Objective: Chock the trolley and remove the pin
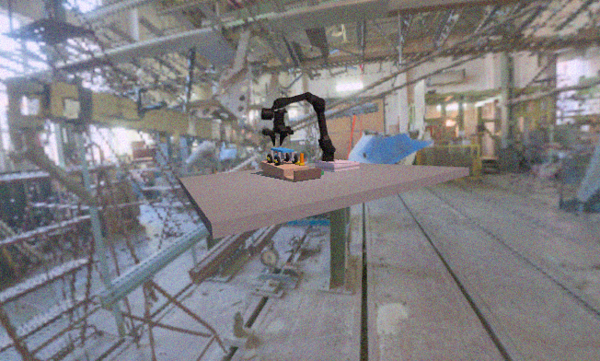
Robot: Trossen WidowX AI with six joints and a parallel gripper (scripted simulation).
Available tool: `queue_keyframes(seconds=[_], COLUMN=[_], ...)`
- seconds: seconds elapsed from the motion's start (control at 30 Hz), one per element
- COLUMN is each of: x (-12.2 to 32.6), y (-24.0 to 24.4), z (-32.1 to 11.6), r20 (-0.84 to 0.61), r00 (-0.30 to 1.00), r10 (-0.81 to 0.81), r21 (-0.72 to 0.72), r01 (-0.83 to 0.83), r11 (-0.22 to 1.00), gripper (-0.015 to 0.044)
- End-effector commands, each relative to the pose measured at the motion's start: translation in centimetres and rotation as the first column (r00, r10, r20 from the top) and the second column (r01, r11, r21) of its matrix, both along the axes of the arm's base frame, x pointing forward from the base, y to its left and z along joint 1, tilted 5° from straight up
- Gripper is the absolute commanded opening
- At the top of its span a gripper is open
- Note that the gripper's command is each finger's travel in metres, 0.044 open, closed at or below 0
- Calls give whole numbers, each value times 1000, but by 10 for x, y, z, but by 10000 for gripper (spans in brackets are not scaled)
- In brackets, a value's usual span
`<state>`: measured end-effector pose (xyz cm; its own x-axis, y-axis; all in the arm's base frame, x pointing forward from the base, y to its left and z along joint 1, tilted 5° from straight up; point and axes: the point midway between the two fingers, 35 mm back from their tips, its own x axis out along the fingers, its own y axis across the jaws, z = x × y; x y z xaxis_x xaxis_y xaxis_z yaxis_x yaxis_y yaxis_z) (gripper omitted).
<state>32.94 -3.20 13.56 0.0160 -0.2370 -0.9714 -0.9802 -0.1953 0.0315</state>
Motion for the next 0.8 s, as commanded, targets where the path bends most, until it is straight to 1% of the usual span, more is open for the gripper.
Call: queue_keyframes(seconds=[0.0, 0.77], x=[1, 1], y=[-3, -9], z=[-6, -34], r20=[1, 1], r00=[1000, 1000], r10=[3, 3], r21=[-4, -5], r01=[-3, -3], r11=[1000, 1000], gripper=[190, 190])
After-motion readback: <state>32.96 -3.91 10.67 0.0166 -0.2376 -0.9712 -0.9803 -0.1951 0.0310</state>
